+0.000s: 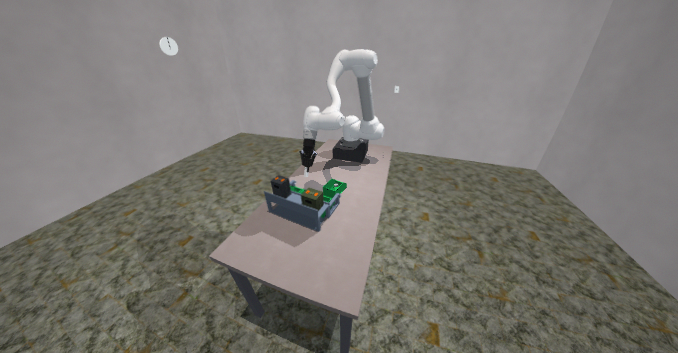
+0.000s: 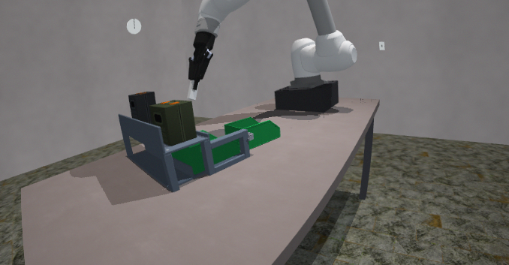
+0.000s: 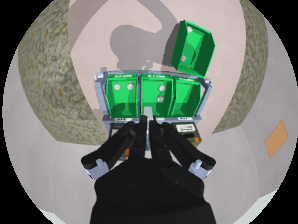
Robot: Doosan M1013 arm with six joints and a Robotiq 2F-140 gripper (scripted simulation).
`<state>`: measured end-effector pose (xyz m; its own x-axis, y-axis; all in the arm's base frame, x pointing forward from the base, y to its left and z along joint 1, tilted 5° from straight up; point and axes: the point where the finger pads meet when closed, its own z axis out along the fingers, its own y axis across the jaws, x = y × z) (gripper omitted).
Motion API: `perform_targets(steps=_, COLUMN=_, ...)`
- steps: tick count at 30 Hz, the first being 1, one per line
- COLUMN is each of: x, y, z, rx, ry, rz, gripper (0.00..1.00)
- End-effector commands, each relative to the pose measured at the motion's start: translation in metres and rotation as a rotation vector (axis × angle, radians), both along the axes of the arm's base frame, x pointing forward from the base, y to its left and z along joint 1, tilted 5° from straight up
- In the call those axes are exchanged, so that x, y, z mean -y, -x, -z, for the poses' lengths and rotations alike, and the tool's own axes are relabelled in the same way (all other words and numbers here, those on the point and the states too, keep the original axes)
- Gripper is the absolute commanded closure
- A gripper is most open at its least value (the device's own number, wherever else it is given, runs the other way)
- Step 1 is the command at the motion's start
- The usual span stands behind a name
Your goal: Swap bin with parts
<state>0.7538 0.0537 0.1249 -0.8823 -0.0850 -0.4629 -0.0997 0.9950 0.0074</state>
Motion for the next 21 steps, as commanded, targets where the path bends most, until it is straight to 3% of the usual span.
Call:
perform_targets(steps=1, x=-0.0022, y=-0.0002, z=-0.0008, rx=0.006, ry=-0.001, rz=-0.004, gripper=0.9)
perform_targets(steps=16, x=-0.0023, y=-0.0002, z=-0.0007, rx=-0.007, ry=0.002, rz=-0.003, gripper=0.9)
perform_targets(steps=21, x=-0.0022, y=-0.0002, z=-0.0007, rx=-0.055, ry=0.015, rz=0.0, gripper=0.9)
